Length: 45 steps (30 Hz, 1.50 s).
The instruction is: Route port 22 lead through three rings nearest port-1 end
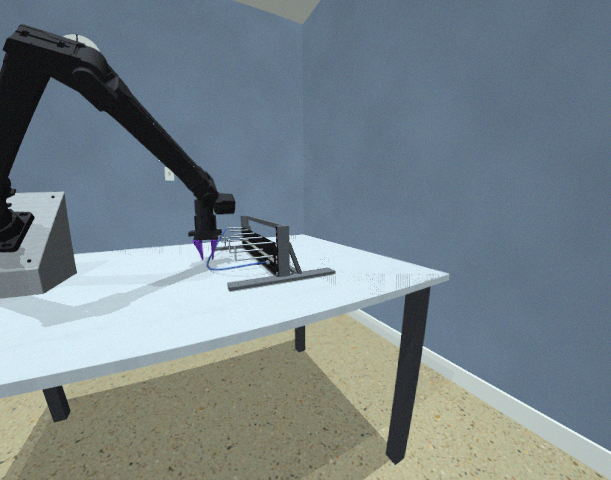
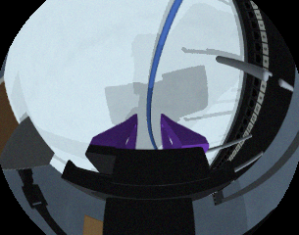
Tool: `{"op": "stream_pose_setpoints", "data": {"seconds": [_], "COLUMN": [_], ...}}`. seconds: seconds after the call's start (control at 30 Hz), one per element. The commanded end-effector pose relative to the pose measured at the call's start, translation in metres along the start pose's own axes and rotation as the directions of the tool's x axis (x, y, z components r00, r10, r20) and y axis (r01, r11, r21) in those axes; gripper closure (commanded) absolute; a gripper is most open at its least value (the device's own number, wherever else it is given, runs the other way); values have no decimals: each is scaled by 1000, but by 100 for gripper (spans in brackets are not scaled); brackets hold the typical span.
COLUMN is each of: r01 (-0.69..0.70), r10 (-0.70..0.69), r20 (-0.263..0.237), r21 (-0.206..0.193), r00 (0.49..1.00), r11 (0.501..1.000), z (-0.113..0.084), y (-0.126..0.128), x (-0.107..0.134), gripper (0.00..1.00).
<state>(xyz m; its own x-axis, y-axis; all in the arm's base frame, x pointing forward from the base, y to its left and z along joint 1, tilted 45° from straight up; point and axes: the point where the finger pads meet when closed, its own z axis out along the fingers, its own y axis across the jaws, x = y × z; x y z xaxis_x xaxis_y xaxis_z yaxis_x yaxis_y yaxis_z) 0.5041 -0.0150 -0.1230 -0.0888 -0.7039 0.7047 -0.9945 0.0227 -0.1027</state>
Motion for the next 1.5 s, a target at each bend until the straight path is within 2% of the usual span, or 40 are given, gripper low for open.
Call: {"op": "stream_pose_setpoints", "data": {"seconds": [0.0, 1.47], "r01": [-8, -16], "r10": [8, 16], "r20": [6, 9], "r21": [13, 20], "r00": [1000, 1000], "r11": [1000, 1000], "z": [-2, -5], "y": [-4, -6], "x": [3, 6], "gripper": [68, 68]}}
